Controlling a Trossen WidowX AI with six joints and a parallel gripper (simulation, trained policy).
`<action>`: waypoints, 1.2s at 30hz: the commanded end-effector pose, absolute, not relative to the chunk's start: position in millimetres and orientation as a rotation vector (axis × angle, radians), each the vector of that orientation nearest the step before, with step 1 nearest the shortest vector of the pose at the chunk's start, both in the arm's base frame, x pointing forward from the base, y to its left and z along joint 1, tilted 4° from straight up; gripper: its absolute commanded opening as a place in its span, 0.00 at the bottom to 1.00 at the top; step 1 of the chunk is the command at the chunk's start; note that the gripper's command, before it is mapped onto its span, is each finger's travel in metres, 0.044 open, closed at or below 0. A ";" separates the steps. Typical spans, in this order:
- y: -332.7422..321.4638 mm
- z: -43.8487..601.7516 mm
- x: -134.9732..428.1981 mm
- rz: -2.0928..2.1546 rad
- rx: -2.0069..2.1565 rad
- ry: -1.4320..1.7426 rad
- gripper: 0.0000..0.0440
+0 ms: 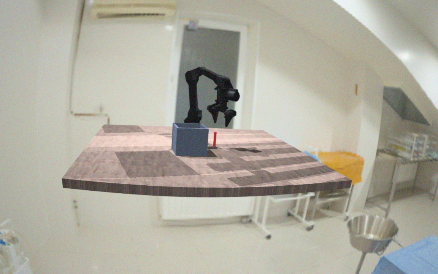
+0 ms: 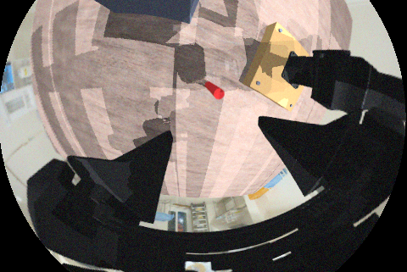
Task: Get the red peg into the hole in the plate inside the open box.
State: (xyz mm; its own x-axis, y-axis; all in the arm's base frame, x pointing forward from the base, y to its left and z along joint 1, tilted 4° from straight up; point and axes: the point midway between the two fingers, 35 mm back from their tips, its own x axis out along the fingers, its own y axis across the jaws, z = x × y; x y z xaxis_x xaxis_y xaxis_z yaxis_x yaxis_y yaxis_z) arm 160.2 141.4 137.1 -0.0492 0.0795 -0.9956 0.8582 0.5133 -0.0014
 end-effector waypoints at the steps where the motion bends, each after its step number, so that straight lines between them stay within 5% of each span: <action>1: 136.0 128.3 158.0 -0.800 0.859 1.514 1.00; 20: 118.8 64.8 153.2 -0.927 0.941 1.539 0.93; 36: 121.5 50.1 162.9 -0.882 0.950 1.576 0.06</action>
